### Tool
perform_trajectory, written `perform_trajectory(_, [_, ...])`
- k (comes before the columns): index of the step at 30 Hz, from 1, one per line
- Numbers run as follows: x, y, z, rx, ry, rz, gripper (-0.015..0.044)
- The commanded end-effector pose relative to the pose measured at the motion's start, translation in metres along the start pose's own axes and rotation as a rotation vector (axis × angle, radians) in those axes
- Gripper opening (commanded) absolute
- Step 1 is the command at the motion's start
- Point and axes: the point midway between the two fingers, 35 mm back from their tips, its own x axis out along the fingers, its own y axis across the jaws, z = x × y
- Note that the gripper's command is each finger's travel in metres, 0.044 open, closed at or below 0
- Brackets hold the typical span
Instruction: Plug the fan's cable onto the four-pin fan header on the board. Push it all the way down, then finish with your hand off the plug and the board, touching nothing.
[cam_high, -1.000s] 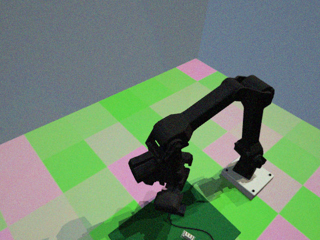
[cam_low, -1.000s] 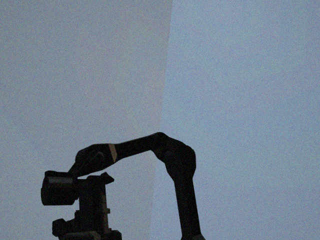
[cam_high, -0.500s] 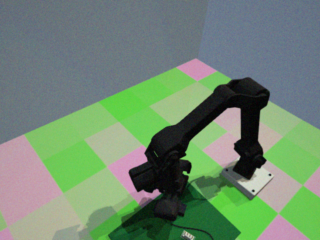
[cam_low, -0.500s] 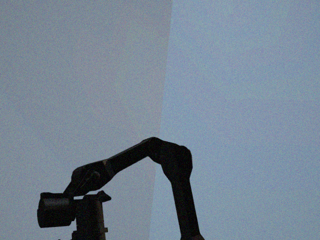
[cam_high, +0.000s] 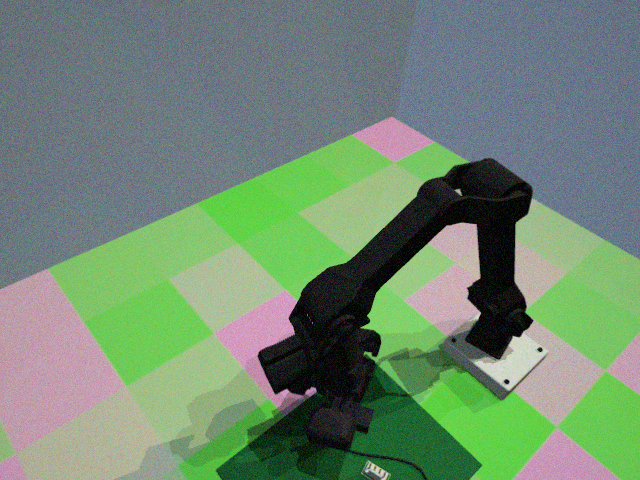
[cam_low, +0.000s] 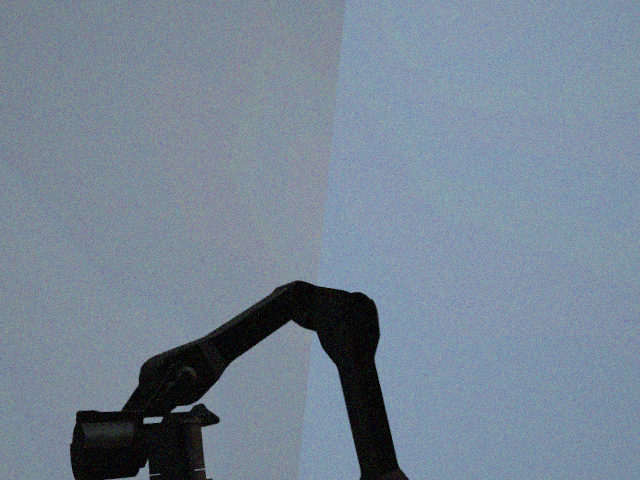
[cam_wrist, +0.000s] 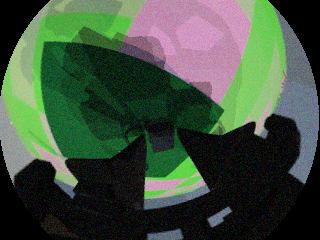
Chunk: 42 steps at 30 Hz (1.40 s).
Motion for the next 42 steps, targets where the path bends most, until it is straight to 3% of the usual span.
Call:
perform_trajectory(1, [0.008,-0.001,0.001,-0.005,0.003,0.0,0.021])
perform_trajectory(5, [0.009,-0.001,0.001,-0.005,0.003,0.0,0.021])
perform_trajectory(10, [0.006,0.0,0.001,0.0,0.002,-0.001,0.0079])
perform_trajectory(20, [0.006,0.0,0.001,0.0,0.002,-0.001,0.0])
perform_trajectory(42, [-0.062,0.001,-0.015,-0.004,0.003,0.0,0.0])
